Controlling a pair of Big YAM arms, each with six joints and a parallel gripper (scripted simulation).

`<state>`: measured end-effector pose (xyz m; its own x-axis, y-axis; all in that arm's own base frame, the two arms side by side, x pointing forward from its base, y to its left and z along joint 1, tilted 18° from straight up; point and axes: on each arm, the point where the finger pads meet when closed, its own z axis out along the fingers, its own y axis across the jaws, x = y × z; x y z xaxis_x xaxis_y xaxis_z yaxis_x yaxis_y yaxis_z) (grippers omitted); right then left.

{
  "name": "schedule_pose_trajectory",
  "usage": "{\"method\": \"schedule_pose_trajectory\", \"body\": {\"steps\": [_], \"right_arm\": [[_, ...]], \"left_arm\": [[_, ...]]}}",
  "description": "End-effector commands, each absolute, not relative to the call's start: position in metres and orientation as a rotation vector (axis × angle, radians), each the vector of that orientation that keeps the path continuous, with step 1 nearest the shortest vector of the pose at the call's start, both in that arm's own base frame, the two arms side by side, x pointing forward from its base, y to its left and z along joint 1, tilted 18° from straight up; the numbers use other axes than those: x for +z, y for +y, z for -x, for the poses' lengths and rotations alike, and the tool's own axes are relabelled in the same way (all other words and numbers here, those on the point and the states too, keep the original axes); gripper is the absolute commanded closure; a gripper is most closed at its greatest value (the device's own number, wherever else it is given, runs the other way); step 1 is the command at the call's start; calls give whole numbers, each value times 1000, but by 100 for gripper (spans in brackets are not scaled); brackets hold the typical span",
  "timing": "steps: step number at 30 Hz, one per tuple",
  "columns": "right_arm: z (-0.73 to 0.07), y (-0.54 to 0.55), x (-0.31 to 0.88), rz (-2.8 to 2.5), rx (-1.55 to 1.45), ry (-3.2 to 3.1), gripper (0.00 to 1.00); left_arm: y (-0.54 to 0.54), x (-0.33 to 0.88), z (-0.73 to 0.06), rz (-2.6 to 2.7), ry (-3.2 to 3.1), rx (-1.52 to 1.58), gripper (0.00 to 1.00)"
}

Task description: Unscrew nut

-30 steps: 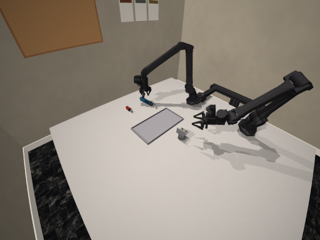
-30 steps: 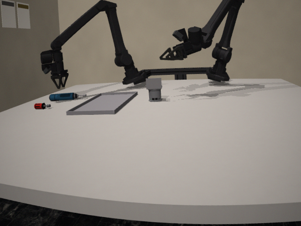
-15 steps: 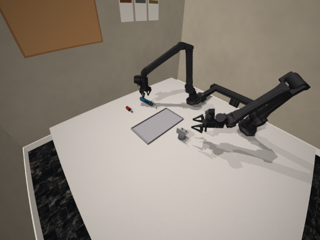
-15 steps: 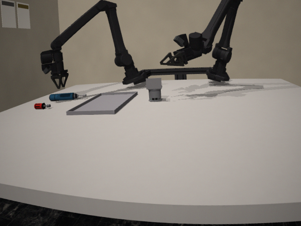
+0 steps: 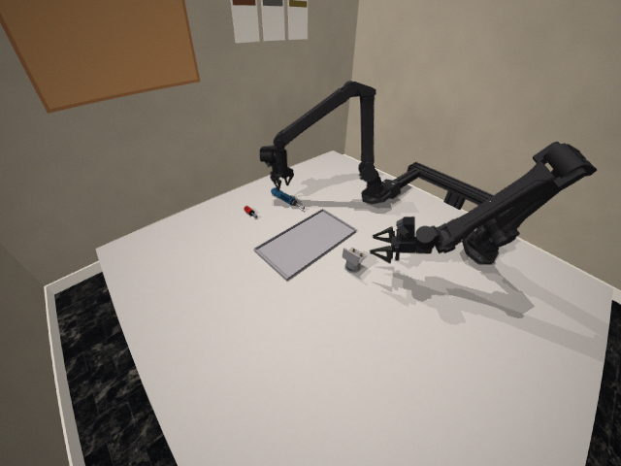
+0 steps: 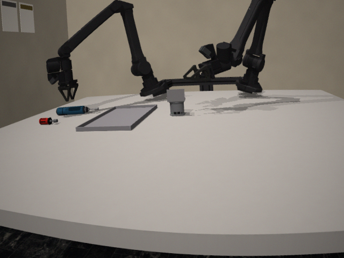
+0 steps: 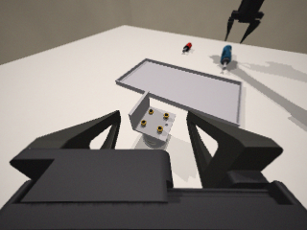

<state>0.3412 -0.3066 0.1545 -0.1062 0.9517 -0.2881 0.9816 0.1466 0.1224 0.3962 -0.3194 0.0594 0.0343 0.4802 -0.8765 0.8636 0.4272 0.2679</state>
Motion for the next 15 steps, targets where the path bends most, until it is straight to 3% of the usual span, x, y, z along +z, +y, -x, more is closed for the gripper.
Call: {"method": "schedule_pose_trajectory", "body": {"steps": [1,15], "right_arm": [[-360,-319,186,-1805,-133,2078,35],[-360,-319,186,-1805,-133,2078,35]], "left_arm": [[-313,47,-399,-1208,1604,-436,14],[-308,26,-403,-1208,1603,-436,14]]}}
